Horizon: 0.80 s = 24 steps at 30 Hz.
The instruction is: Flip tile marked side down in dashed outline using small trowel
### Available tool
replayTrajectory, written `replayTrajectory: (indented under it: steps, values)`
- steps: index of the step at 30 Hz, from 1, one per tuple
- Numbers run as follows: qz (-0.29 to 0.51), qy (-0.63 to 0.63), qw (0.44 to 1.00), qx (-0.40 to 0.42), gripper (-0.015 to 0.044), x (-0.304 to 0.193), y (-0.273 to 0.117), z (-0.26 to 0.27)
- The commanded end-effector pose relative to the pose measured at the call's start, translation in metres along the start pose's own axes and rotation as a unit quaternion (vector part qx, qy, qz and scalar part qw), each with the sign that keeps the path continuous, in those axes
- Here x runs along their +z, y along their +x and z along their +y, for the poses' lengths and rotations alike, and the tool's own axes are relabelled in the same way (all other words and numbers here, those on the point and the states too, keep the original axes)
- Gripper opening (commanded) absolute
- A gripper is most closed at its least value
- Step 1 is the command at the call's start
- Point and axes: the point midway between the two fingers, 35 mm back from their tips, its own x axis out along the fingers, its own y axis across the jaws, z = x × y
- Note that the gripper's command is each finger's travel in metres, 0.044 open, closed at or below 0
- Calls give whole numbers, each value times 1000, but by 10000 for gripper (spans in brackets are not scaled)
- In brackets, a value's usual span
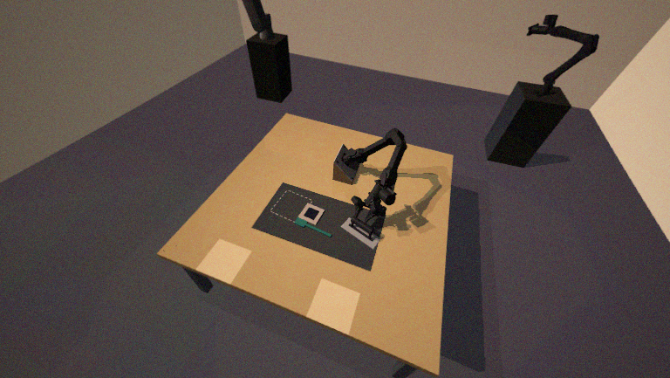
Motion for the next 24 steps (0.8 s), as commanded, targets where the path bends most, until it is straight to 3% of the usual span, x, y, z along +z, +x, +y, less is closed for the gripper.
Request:
replayTrajectory:
  steps: [1,17,24]
  values:
    - [-13,-75,997,-11,300,-6,1,4]
    - [-61,-324,942,-61,300,-21,-3,14]
    - [-65,-344,934,-66,300,-23,-3,15]
